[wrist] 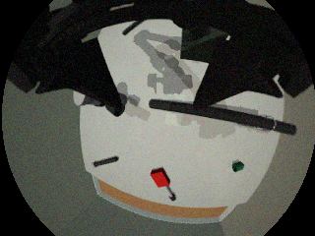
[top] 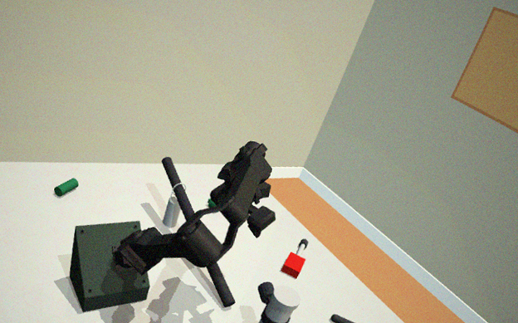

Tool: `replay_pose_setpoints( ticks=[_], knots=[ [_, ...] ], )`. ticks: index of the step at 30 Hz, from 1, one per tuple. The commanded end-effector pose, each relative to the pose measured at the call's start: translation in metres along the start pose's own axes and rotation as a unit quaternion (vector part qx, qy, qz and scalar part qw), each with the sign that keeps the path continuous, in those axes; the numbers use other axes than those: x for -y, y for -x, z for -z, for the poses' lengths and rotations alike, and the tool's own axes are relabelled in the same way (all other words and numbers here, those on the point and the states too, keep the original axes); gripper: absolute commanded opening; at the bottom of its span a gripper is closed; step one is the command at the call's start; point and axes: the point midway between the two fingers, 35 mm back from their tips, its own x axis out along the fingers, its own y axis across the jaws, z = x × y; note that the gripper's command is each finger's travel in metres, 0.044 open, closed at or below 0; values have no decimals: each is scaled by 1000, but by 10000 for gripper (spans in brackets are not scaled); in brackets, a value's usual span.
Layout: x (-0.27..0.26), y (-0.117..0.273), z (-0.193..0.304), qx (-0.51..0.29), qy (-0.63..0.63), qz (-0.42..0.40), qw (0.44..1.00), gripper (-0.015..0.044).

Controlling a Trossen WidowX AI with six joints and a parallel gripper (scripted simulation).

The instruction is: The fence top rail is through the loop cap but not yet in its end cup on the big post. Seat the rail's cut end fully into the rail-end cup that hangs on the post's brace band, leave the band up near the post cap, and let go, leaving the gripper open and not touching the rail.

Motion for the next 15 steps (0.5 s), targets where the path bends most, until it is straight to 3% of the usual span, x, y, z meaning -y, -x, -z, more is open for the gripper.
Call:
replay_pose_setpoints(
  ticks=[1, 15],
  knots=[
    [51, -18, 6, -10, 225, 18, 974, 440],
    [115, -29, 25, -41, 440, 43, 896, 440]
  ],
)
